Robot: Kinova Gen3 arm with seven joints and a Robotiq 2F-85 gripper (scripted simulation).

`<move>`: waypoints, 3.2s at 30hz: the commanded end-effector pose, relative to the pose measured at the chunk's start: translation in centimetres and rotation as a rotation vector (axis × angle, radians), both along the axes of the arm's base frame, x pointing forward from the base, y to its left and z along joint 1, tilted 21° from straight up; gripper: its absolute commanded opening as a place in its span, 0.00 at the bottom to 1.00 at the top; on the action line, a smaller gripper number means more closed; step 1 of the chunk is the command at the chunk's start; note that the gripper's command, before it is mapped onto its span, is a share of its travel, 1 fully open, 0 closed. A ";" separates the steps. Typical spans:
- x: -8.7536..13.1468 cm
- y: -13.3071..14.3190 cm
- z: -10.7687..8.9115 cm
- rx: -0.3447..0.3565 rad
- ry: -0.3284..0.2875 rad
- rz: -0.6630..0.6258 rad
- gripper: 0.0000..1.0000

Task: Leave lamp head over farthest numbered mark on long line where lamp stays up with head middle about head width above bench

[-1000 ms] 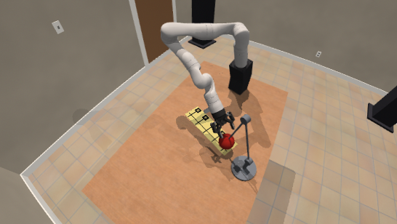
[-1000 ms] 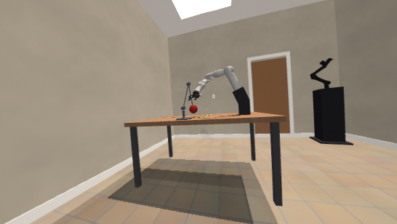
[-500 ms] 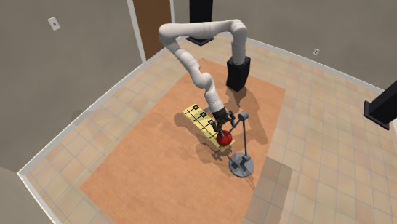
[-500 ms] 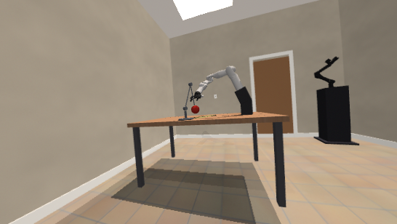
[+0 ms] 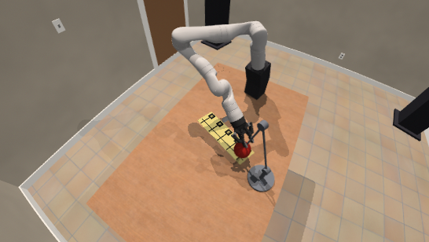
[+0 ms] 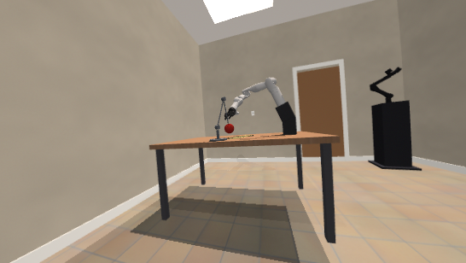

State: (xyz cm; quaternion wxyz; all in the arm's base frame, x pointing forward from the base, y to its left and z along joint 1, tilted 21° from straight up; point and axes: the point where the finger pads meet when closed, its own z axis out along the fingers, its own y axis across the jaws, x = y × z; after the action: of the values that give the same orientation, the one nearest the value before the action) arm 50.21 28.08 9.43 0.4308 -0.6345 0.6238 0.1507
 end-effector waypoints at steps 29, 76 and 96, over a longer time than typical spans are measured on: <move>-0.1 -1.2 -0.1 0.000 -0.001 0.001 0.00; -0.7 -7.4 -1.0 0.003 0.001 0.000 1.00; -1.1 -6.9 -1.0 0.007 0.003 0.010 1.00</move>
State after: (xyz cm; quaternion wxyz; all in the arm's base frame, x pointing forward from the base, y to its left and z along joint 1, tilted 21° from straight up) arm 49.13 21.16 8.35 0.4309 -0.6355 0.6213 0.1563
